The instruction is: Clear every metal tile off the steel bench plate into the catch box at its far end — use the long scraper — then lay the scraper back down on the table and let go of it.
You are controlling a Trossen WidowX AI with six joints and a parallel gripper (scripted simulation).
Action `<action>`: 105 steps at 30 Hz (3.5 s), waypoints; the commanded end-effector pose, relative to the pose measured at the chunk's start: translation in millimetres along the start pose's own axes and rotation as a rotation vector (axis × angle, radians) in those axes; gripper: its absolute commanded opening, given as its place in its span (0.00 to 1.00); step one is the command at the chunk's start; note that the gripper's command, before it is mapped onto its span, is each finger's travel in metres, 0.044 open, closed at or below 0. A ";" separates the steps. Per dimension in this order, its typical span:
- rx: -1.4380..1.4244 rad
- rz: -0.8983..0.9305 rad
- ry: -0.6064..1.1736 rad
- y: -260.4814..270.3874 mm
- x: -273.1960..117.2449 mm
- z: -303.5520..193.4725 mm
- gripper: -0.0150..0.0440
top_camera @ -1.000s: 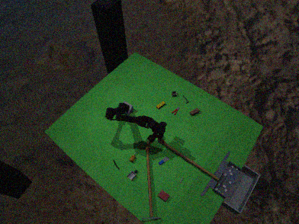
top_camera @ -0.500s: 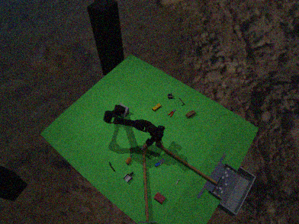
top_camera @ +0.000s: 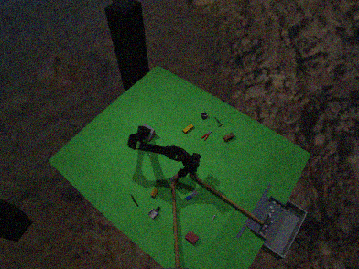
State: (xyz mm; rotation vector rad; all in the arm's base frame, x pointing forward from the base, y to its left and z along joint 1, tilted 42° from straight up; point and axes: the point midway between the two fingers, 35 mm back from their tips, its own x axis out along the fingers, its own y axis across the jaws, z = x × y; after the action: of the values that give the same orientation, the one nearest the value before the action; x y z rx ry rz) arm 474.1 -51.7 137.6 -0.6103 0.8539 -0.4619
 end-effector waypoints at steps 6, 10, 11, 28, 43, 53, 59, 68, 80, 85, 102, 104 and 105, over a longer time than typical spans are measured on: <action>0.016 -0.010 -0.011 -5.5 7.6 17.1 0.25; 0.016 -0.010 -0.011 -5.0 11.2 21.8 0.25; 0.016 -0.010 -0.011 -4.9 12.1 22.9 0.25; 0.017 -0.011 -0.012 -2.3 27.6 41.7 0.25; 0.011 -0.011 -0.001 2.3 37.0 45.0 0.25; 0.011 -0.011 -0.001 2.3 37.0 45.0 0.25; 0.011 -0.011 -0.002 2.4 37.2 45.5 0.25; 0.012 -0.011 -0.006 2.8 33.4 44.0 0.25; 0.012 -0.010 -0.006 2.8 18.8 33.6 0.25; 0.013 -0.009 -0.006 2.8 12.9 29.0 0.25; 0.013 -0.008 -0.006 2.9 -6.5 11.9 0.25; 0.013 -0.008 -0.006 3.0 -8.7 9.7 0.25; 0.013 -0.008 -0.007 3.0 -9.8 8.6 0.25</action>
State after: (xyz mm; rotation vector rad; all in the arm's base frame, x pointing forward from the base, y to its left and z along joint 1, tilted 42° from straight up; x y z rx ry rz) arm 480.9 -47.2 138.8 -0.6078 0.8631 -0.4738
